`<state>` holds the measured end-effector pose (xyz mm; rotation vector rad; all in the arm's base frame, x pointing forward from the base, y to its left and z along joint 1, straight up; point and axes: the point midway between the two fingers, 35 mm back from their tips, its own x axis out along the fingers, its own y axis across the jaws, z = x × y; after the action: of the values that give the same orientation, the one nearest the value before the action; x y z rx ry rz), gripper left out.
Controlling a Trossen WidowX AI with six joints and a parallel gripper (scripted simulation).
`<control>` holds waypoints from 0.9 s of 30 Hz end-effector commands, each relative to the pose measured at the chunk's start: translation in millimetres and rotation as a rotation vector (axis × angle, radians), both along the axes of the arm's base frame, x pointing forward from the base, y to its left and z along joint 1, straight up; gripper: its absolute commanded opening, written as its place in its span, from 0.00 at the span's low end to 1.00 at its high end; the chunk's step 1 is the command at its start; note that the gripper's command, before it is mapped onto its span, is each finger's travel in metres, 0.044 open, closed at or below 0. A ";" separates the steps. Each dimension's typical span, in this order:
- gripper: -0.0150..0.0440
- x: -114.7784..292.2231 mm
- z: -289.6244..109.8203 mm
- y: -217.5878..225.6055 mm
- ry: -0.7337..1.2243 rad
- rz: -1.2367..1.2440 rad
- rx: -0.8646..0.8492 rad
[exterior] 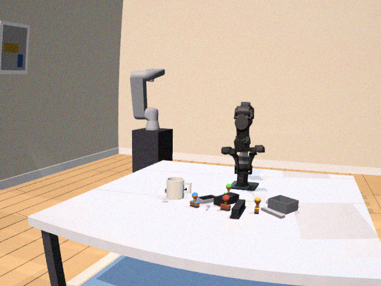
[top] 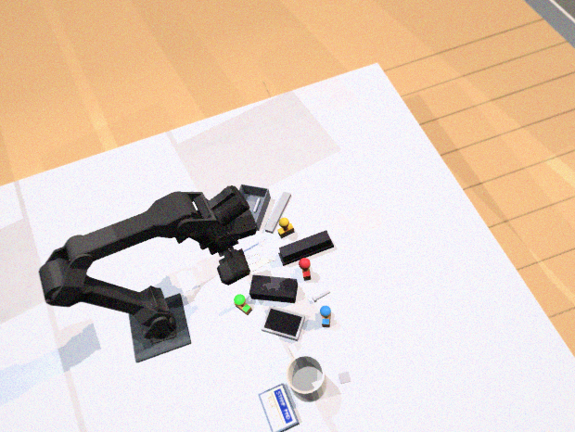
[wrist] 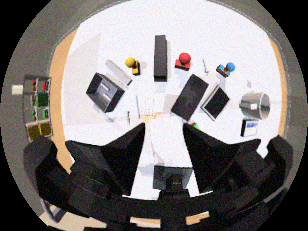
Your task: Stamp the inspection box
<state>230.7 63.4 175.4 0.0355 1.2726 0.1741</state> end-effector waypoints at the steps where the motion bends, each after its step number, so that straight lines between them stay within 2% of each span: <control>1: 0.63 -8.0 -31.6 -44.7 0.152 -0.023 -0.102; 5: 0.63 -19.8 -49.6 -74.4 0.268 -0.031 -0.145; 27: 0.63 -20.4 -73.4 -70.6 0.268 -0.031 -0.144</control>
<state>211.5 -6.9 108.3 -0.0408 1.5386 0.0490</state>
